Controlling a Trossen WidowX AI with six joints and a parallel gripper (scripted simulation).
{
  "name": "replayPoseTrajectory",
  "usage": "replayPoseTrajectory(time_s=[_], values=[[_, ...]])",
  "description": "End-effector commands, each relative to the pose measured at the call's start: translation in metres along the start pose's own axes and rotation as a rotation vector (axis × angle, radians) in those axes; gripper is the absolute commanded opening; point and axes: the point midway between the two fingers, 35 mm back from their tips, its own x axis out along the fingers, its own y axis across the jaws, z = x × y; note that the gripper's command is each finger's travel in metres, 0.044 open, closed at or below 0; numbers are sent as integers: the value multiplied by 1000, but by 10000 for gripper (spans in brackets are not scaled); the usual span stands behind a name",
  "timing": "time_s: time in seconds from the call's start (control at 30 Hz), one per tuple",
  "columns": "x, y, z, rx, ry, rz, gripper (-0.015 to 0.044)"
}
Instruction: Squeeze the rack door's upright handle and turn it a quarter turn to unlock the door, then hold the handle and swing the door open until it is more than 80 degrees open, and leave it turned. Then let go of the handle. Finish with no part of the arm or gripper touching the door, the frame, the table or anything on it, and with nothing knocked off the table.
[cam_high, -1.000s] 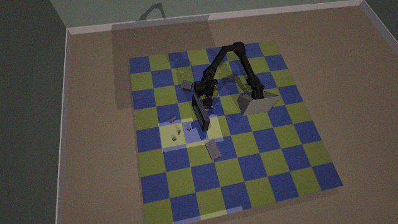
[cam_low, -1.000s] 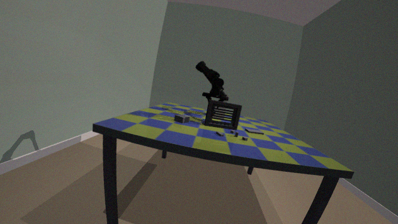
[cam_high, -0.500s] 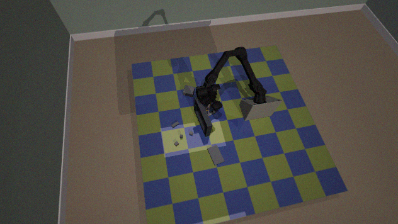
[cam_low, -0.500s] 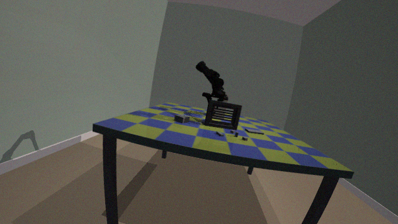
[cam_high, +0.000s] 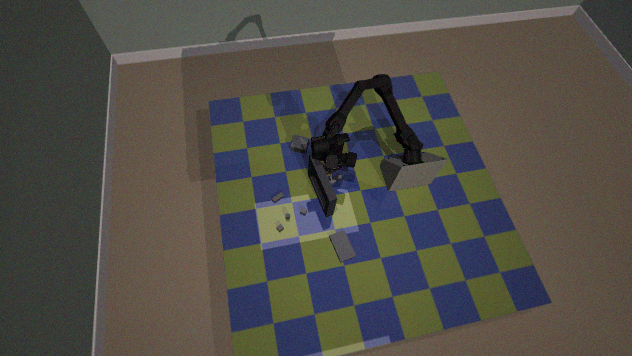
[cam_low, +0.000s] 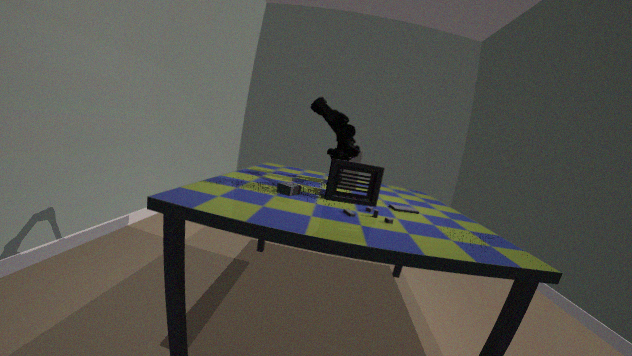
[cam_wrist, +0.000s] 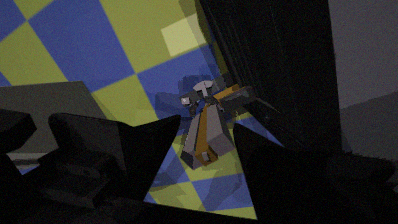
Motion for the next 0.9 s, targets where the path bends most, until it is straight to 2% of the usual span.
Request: replayPoseTrajectory(time_s=[0.0, 0.33, 0.67, 0.87], values=[[0, 0, 1, -315, 0, 0, 282], [0, 0, 1, -777, 0, 0, 282], [0, 0, 1, -785, 0, 0, 282], [0, 0, 1, -785, 0, 0, 125]])
